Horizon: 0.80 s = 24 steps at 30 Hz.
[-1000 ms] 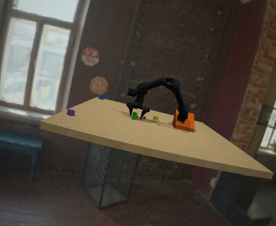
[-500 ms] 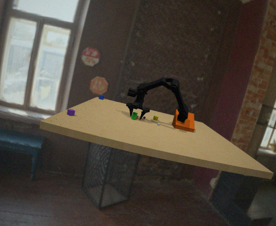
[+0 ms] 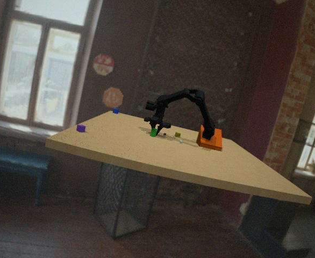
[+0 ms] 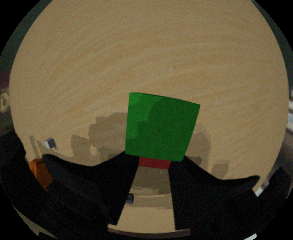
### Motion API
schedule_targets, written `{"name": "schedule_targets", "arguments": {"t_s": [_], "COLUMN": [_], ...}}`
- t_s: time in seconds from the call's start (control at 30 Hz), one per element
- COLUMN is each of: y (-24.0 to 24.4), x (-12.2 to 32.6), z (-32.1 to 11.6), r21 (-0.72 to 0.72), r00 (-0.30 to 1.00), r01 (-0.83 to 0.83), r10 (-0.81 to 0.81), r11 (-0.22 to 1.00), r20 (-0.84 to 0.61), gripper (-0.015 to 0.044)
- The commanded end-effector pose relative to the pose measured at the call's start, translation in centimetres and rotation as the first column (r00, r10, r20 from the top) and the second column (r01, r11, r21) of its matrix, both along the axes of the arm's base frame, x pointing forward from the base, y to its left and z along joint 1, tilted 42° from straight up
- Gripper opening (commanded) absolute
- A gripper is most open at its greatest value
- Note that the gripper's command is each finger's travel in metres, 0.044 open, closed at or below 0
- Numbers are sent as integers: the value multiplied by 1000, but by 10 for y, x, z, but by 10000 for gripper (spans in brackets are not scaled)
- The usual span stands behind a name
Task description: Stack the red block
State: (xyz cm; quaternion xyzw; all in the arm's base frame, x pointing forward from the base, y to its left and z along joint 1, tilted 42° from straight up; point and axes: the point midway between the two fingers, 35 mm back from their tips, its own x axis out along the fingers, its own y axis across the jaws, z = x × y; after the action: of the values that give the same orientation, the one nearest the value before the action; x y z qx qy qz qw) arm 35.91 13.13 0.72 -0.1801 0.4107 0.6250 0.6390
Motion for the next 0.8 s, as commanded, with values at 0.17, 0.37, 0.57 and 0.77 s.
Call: {"name": "schedule_targets", "arguments": {"t_s": [0.17,0.37,0.57,0.77], "y": [-6,-27,-48,-68], "x": [2,5,9,13], "z": [8,31,54,77], "r21": [4,3,2,1], "r00": [1000,1000,1000,1000], "r01": [1,1,1,1], "r10": [-1,-1,-1,-1], "r11": [1000,1000,1000,1000], "r20": [-2,-2,-2,-2], "gripper": [0,0,0,0]}}
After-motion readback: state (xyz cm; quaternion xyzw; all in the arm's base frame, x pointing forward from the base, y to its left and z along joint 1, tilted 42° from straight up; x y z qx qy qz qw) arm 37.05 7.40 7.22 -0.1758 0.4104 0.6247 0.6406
